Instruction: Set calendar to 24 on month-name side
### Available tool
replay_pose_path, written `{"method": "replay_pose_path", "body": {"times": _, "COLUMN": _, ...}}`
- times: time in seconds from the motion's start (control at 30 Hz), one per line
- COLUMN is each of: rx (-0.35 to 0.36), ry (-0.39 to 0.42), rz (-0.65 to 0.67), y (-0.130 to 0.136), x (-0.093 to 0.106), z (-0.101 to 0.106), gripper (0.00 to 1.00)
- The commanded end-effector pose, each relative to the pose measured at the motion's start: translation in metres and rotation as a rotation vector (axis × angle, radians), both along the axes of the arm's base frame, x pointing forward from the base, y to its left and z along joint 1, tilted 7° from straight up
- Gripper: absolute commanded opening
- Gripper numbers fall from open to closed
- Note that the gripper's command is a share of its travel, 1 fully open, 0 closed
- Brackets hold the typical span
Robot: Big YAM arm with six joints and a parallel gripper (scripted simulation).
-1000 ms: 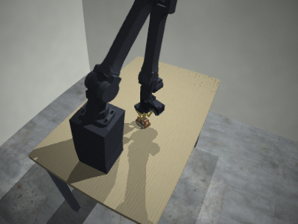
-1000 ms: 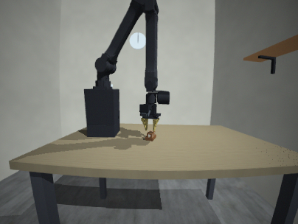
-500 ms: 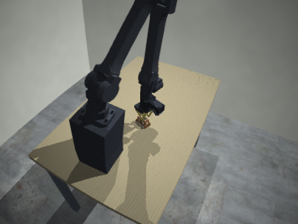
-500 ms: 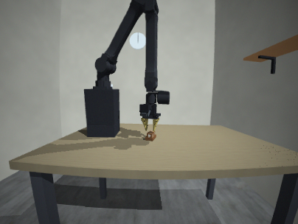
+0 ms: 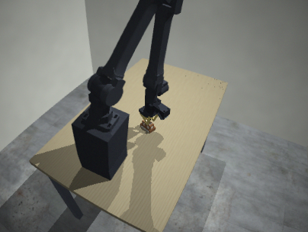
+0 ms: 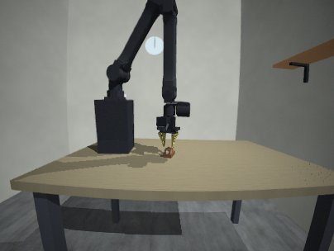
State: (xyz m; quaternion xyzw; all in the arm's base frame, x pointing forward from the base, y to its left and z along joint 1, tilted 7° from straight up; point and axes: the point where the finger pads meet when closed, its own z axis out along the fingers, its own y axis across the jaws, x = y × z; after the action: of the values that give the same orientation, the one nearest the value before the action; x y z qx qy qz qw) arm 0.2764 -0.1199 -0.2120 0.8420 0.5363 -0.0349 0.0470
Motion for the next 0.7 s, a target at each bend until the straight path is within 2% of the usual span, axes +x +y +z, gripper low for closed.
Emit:
{"method": "replay_pose_path", "body": {"times": 0.0, "rx": -0.009, "ry": -0.018, "rz": 0.009, "y": -0.006, "x": 0.0078, "z": 0.0024, "gripper": 0.44}}
{"method": "replay_pose_path", "body": {"times": 0.67, "rx": -0.006, "ry": -0.011, "rz": 0.01, "y": -0.0057, "x": 0.0076, "z": 0.0027, "gripper": 0.44}}
